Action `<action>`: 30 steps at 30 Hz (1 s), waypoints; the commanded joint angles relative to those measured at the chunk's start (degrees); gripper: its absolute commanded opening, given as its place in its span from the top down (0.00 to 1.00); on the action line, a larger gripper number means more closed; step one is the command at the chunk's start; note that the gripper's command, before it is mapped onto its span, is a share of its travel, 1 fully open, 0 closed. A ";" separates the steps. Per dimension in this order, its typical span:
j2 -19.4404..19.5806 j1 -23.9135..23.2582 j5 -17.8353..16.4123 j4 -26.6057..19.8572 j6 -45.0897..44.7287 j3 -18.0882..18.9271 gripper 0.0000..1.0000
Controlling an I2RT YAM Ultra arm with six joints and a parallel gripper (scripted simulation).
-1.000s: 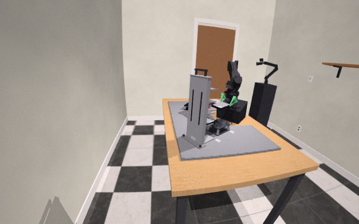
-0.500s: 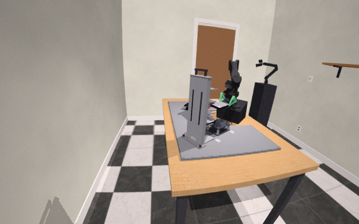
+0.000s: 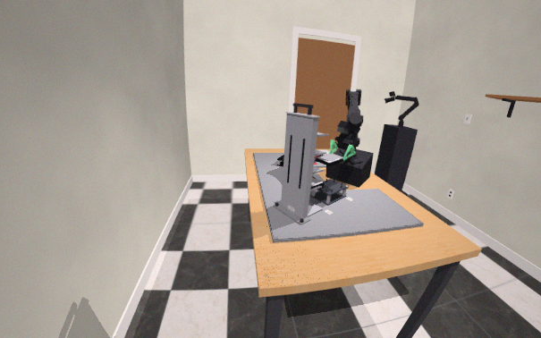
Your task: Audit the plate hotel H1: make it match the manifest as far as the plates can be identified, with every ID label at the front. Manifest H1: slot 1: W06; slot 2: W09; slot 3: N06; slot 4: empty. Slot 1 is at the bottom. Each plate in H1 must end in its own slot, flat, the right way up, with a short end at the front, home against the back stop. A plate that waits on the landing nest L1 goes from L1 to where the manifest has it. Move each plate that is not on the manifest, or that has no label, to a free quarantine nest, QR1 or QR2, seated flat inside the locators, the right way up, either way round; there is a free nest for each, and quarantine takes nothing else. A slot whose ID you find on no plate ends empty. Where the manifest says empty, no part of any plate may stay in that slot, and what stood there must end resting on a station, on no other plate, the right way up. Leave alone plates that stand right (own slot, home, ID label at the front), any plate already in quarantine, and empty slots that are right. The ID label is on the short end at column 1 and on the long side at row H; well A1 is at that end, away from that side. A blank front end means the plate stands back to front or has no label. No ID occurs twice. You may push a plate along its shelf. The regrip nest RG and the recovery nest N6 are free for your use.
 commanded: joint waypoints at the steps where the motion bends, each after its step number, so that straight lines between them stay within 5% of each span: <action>1: 1.06 -0.88 -0.71 2.01 -0.88 2.45 0.14; 30: 6.90 -5.13 -4.21 5.57 -3.53 5.85 0.14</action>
